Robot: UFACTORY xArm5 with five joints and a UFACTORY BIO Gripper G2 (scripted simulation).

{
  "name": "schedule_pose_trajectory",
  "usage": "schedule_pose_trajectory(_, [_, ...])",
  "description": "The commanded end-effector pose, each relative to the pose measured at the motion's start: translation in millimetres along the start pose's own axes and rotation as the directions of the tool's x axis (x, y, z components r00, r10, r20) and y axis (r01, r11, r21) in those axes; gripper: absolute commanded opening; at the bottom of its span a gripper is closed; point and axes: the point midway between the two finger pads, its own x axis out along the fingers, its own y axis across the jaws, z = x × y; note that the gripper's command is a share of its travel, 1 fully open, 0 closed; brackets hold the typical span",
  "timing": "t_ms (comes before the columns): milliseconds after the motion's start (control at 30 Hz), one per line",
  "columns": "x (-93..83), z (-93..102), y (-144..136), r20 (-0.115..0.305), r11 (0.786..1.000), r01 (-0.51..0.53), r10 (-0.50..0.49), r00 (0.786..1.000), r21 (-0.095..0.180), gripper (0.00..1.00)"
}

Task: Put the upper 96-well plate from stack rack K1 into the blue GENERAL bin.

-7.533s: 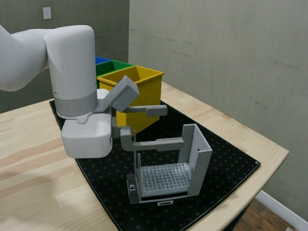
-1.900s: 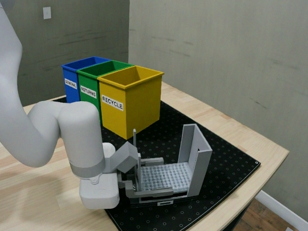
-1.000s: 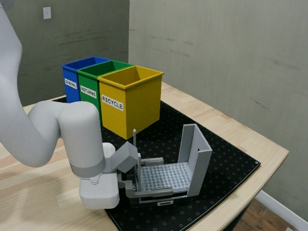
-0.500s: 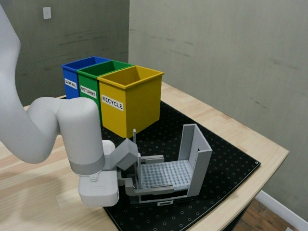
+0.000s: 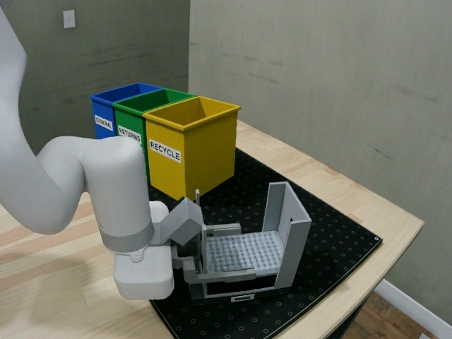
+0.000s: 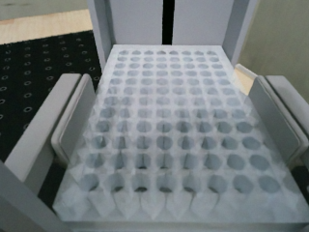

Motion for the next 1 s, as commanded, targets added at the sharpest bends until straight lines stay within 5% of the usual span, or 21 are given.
schedule_pose_trajectory(0, [0.6, 4.3, 0, 0.002, 1.000, 0.000, 0.000, 1.000, -0.003, 0.00])
schedule_pose_trajectory(967, [0.6, 34.3, 0, 0.002, 1.000, 0.000, 0.000, 1.000, -0.003, 0.00])
